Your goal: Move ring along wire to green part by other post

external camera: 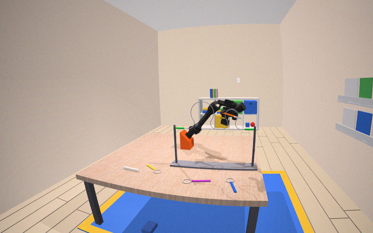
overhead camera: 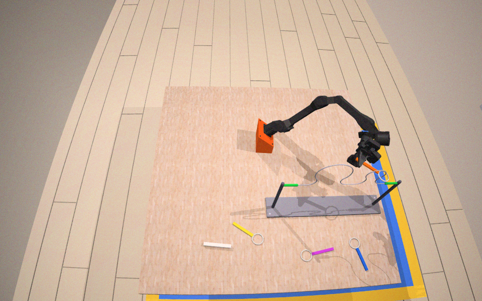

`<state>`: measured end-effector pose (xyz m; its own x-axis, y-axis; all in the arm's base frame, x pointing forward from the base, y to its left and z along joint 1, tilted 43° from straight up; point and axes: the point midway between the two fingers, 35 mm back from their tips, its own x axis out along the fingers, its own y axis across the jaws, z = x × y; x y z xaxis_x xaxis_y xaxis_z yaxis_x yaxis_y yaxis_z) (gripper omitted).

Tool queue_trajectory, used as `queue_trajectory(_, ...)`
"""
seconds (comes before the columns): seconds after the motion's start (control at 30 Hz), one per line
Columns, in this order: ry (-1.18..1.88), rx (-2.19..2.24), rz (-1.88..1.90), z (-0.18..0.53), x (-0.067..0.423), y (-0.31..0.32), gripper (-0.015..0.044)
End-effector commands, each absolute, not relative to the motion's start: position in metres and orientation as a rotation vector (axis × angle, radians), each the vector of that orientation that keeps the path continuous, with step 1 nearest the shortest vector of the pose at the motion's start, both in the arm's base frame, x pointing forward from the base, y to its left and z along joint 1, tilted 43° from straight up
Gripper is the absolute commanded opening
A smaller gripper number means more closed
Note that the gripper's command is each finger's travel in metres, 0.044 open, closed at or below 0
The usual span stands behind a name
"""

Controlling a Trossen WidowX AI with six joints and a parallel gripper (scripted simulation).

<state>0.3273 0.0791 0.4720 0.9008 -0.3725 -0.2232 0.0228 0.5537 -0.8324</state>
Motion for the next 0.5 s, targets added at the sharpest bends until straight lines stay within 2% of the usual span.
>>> queue_trajectory(0.0, 0.407, -0.876, -0.214, 0.468, 0.328, 0.082, -0.015)
queue_trajectory(0.47, 0.43, -0.58, -0.12, 0.455, 0.328, 0.096, -0.015)
